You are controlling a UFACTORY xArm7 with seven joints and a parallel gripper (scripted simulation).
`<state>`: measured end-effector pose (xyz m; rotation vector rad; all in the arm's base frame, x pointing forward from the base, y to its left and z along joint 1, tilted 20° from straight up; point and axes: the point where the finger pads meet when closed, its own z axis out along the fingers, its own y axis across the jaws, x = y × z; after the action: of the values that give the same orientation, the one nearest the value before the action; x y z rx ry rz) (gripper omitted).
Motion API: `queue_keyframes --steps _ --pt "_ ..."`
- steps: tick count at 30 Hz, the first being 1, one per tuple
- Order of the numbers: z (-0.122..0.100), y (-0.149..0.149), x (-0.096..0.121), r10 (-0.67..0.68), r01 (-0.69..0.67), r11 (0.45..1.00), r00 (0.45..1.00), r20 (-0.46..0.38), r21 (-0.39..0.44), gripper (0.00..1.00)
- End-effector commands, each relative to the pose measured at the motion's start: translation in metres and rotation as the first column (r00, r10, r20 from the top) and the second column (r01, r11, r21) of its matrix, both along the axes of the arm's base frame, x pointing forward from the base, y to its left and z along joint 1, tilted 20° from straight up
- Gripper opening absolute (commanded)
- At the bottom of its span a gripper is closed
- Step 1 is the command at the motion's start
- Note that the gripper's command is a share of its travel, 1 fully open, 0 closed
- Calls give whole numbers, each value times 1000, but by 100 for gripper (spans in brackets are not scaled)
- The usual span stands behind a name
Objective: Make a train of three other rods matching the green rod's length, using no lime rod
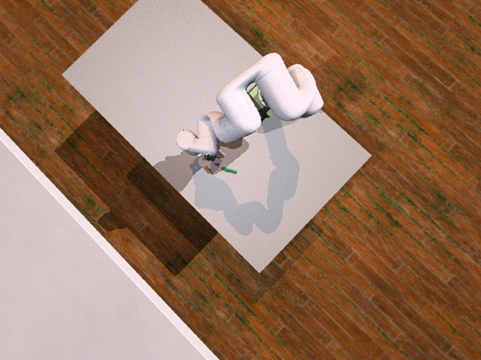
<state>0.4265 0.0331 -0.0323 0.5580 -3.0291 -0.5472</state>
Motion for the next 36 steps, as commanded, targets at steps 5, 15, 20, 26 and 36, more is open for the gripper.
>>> queue_keyframes --steps 5,15,20,26,36 --pt "7 12 12 297 -301 954 946 128 11 100" --pt "12 21 19 496 -505 863 842 213 -12 100" --pt "12 22 19 505 -515 857 835 217 -13 100" --pt "12 22 19 505 -515 857 835 217 -13 100" --pt "12 22 19 505 -515 857 835 217 -13 100"
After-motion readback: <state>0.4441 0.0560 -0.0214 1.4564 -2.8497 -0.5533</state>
